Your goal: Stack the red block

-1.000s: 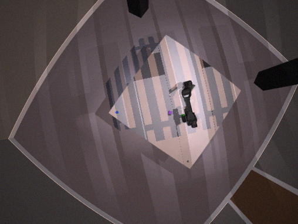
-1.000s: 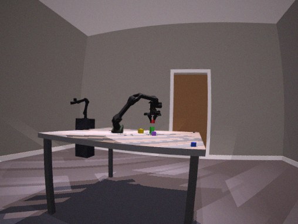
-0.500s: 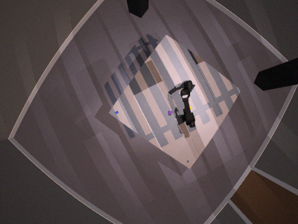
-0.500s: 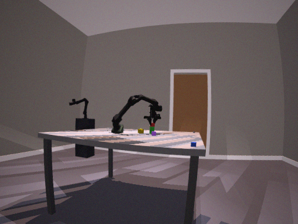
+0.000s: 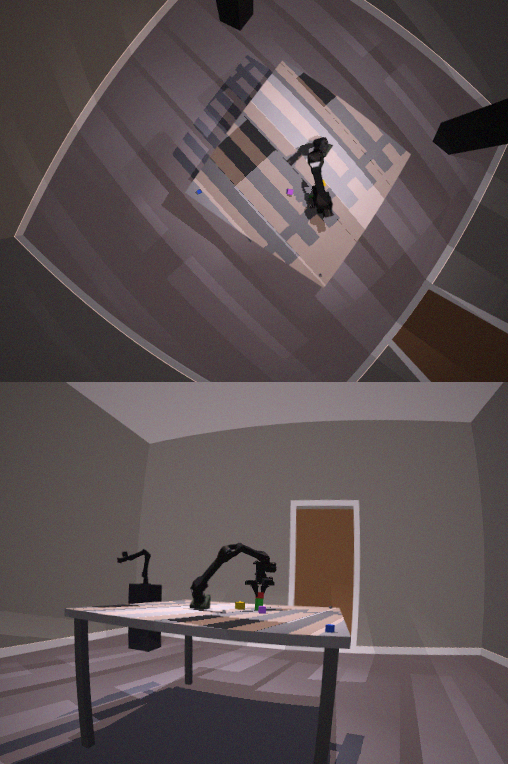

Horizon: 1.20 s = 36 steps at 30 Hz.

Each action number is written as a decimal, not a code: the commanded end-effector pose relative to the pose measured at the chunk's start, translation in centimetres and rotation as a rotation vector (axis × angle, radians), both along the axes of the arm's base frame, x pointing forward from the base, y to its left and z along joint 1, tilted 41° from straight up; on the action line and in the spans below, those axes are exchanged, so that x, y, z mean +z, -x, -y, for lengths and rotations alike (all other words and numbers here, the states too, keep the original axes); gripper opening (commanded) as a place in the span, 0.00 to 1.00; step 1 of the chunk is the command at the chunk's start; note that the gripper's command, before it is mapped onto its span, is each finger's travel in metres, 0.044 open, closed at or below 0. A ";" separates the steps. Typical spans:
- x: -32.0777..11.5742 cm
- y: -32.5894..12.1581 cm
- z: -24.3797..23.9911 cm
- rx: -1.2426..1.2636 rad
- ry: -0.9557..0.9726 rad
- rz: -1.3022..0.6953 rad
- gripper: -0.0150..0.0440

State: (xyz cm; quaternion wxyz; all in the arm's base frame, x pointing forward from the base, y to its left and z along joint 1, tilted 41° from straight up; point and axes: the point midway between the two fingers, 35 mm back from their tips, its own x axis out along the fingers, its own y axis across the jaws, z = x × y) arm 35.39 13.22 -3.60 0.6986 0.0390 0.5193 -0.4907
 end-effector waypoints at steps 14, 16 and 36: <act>-0.2 0.0 0.2 0.005 0.004 -0.002 0.25; -0.2 0.0 0.2 0.005 0.004 -0.002 0.25; -0.1 0.0 0.0 0.001 0.000 0.000 0.92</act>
